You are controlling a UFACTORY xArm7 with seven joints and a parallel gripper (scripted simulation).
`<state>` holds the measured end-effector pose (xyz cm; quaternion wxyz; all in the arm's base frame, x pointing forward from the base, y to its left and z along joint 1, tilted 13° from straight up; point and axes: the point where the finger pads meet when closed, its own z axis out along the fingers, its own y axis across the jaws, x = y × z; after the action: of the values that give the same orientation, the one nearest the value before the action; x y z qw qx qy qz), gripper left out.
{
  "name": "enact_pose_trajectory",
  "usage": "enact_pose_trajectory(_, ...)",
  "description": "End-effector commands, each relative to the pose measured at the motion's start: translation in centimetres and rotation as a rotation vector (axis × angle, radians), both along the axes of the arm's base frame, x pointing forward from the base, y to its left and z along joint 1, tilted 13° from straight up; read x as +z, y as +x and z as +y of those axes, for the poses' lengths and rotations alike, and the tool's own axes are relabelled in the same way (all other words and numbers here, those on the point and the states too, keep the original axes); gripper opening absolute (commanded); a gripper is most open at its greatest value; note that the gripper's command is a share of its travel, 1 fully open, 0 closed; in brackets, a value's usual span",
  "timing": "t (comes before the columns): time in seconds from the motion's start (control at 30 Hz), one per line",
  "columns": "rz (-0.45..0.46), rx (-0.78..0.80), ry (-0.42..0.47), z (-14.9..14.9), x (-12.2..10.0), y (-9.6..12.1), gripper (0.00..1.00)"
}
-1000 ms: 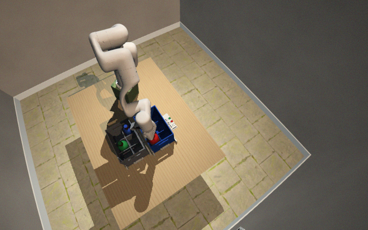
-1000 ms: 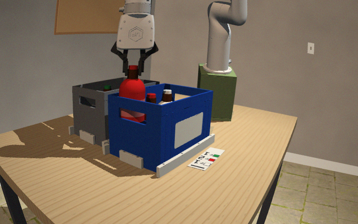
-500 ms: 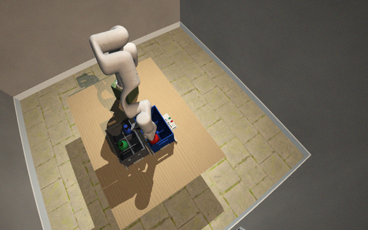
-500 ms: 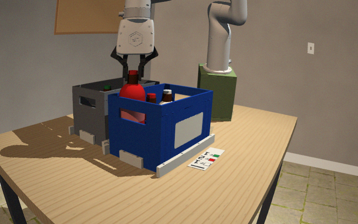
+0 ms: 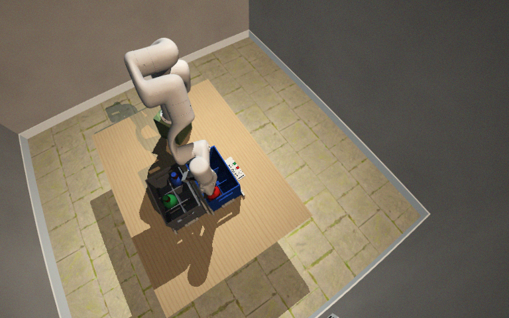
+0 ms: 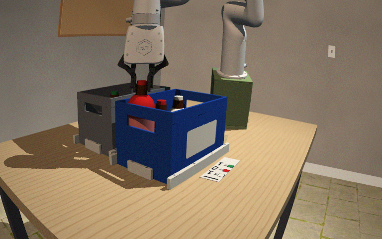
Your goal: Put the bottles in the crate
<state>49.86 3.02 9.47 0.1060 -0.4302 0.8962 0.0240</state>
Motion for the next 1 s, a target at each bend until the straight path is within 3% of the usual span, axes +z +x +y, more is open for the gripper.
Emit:
enact_pose_trajectory(0.0,-0.005,-0.001,0.0,0.0,0.0,0.2,0.0)
enact_pose_trajectory(0.97,-0.005,-0.001,0.0,0.3,-2.6,0.7,0.0)
